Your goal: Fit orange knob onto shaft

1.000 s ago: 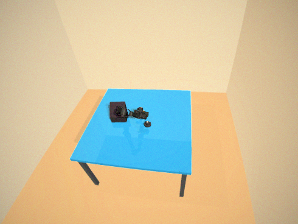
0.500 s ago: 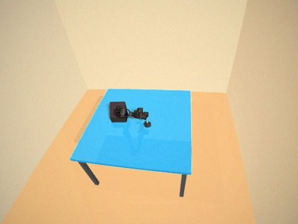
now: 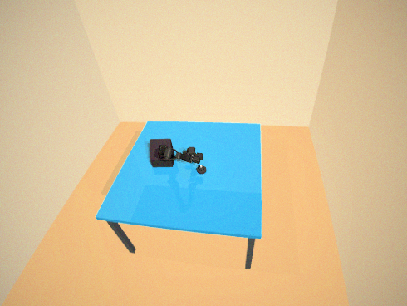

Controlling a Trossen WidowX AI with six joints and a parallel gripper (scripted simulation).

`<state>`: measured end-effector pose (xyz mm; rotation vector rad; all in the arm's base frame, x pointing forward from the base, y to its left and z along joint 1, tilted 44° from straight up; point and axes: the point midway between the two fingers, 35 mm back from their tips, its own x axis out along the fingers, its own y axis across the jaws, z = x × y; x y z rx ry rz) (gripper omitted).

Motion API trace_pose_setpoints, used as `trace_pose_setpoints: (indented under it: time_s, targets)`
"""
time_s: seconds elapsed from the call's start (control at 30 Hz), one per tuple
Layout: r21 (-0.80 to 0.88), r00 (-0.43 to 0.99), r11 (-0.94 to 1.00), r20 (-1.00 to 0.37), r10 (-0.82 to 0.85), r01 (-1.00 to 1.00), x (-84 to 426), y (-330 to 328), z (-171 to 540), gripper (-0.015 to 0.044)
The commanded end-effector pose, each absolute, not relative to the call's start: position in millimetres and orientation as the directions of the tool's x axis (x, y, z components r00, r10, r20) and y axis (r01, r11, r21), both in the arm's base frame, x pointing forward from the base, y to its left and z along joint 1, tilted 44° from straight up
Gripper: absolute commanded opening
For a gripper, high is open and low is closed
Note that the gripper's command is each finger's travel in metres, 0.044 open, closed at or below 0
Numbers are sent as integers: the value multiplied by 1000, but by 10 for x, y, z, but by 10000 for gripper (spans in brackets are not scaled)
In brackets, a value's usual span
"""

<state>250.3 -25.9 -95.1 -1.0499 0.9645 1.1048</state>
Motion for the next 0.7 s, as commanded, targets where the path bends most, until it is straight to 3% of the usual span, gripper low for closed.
trace_pose_setpoints:
  time_s: [0.0,0.17,0.4,0.67]
  targets:
    - [-163,187,122,-959,213,-979,2504,-259,-953,260]
    - [-163,187,122,-959,213,-979,2504,-259,-953,260]
    - [-163,187,122,-959,213,-979,2504,-259,-953,440]
    - [-163,186,122,-959,212,-979,2527,-120,-805,440]
